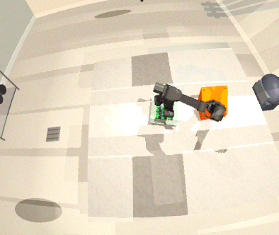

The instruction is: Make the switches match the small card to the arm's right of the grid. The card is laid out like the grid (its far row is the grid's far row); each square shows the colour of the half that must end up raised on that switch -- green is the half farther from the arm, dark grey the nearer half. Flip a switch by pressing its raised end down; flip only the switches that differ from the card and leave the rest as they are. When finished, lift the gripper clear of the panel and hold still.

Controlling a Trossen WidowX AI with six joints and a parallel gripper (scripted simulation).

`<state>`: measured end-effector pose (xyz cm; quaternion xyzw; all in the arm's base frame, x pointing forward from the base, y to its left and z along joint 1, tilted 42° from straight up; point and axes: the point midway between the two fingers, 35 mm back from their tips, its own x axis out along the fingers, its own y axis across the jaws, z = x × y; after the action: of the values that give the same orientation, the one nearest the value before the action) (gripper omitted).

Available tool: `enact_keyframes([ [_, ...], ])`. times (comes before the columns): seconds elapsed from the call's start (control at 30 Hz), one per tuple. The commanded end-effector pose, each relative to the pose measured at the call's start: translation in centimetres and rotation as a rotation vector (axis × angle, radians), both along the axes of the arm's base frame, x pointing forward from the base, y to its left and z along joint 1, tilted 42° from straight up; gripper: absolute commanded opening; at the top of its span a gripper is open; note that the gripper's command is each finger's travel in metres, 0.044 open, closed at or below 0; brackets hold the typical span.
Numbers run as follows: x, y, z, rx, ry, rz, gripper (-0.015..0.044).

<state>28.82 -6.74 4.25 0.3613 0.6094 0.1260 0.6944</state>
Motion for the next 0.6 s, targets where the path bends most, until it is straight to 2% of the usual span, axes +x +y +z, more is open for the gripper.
enact_keyframes([
  [0.0,-1.6,0.6,0.0,0.003,0.014,0.01,0.0],
  [0.13,-2.1,1.1,-0.3,0.004,0.016,0.012,0.0],
  [0.27,-1.4,3.1,-2.7,0.011,0.032,0.027,0.0],
  [0.57,-1.2,3.7,-3.5,0.012,0.031,0.027,0.0],
])
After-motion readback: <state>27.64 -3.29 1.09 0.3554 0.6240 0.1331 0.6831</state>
